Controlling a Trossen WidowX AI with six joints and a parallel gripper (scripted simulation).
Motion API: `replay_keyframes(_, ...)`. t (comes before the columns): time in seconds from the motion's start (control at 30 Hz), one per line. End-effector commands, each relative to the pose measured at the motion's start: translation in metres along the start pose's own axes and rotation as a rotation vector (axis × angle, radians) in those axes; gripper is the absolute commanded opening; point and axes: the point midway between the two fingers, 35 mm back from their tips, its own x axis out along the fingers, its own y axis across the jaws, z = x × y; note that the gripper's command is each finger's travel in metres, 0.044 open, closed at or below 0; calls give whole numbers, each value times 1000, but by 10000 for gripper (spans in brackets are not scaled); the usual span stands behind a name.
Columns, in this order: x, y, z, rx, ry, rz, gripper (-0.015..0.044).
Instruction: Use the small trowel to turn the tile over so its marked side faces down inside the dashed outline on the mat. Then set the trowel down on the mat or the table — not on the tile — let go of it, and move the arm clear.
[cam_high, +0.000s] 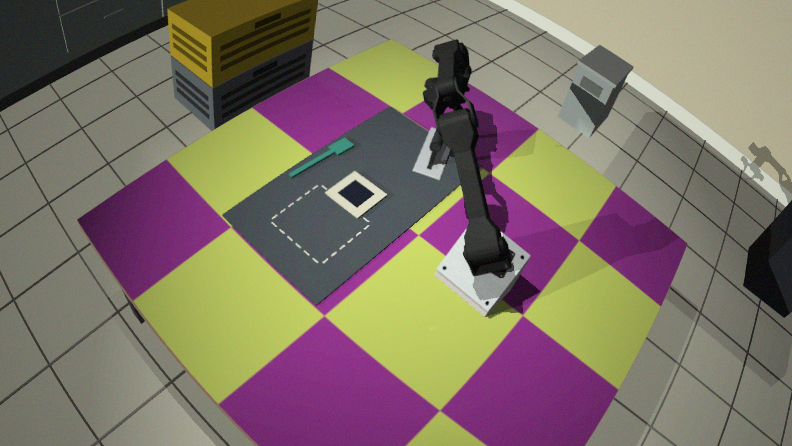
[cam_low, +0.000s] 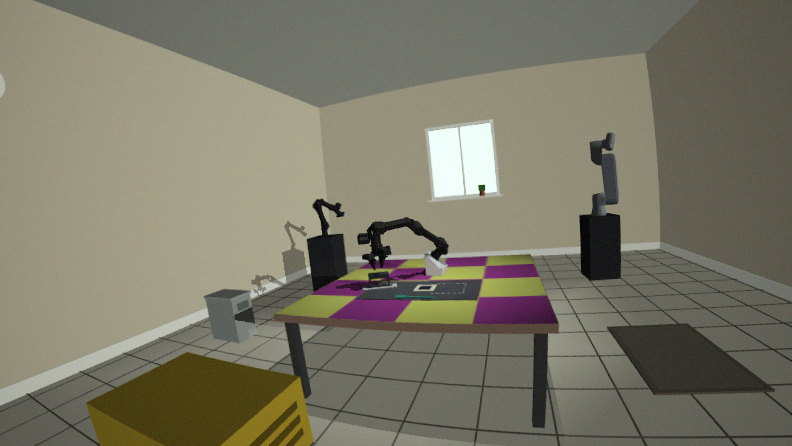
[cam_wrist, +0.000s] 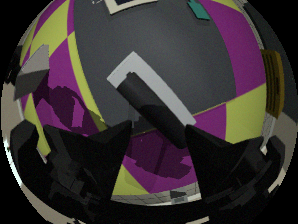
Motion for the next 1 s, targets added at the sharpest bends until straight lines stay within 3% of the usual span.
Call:
replay_keyframes(0.0,1,0,0,-161,-7,0,270)
replay_keyframes(0.57,1,1,0,-747,-12,-3,270)
replay_keyframes(0.97,5,0,0,-775,-13,-1,270)
